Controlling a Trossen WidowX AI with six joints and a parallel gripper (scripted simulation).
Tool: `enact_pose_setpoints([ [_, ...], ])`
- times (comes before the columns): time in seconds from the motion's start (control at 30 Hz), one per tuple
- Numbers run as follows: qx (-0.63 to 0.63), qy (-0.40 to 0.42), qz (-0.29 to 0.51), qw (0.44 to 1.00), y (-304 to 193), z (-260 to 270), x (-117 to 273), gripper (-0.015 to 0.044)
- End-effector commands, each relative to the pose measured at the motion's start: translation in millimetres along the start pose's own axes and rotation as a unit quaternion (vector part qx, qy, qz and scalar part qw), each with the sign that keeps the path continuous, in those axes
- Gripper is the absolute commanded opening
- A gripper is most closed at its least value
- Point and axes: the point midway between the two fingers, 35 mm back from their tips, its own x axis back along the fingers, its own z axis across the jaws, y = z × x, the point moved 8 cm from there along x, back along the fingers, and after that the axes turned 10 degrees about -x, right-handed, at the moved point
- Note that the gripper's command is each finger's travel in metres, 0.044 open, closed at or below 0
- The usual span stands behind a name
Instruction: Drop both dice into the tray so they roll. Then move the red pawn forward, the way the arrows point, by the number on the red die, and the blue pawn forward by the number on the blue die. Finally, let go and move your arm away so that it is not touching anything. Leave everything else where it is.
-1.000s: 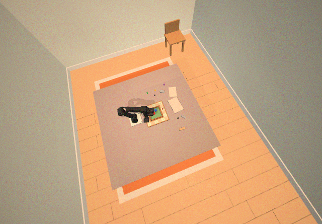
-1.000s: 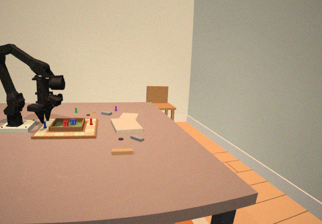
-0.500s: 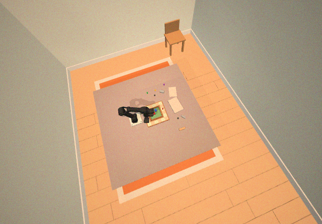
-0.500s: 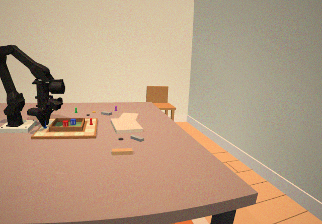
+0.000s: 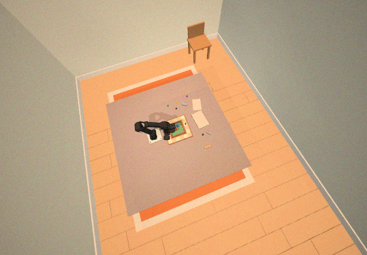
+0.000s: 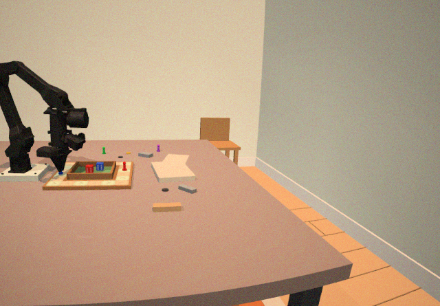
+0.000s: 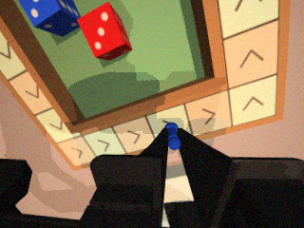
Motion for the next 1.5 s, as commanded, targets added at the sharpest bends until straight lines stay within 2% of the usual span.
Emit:
enact_pose_setpoints([
  [0.0, -0.001, 0.003, -0.005, 1.0, 6, 1, 18, 0.0],
  [0.77, -0.001, 0.002, -0.005, 1.0, 3, -7, 121, 0.0],
  [1.0, -0.001, 0.002, -0.005, 1.0, 10, -9, 116, 0.0],
  [1.47, -0.001, 0.0, -0.008, 1.0, 69, -46, 61, 0.0],
])
